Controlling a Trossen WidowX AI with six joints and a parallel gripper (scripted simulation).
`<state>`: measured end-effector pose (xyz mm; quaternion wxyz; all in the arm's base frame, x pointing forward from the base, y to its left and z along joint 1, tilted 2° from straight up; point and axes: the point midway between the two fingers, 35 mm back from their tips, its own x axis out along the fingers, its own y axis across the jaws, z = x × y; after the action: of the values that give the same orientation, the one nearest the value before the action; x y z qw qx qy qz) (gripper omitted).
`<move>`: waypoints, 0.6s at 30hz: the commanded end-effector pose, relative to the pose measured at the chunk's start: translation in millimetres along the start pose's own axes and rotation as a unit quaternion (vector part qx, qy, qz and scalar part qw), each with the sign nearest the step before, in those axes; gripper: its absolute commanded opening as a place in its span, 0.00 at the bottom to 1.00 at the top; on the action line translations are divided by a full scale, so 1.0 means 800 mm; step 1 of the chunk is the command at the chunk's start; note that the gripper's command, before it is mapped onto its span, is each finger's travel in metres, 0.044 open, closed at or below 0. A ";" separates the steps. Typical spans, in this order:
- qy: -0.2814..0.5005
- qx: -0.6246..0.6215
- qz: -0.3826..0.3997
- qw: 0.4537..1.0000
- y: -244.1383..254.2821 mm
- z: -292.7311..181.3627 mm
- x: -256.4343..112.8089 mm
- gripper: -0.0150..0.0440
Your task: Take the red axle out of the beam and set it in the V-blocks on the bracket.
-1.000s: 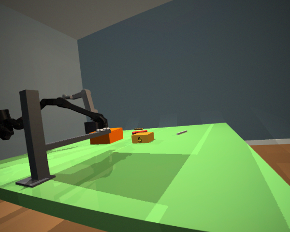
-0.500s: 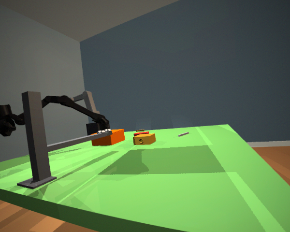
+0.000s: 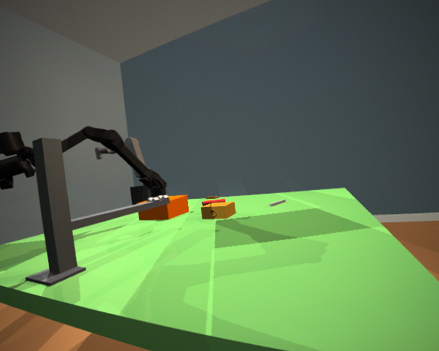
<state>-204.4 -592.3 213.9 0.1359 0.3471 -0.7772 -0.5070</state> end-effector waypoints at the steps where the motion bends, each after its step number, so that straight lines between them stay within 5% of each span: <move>1: 0.036 -0.037 -0.037 0.998 -0.022 -0.039 -0.041 1.00; 18: 0.217 -0.218 -0.160 0.938 -0.106 -0.170 -0.265 1.00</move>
<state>28.5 -574.0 235.8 0.2685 0.5120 -0.5728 -0.5811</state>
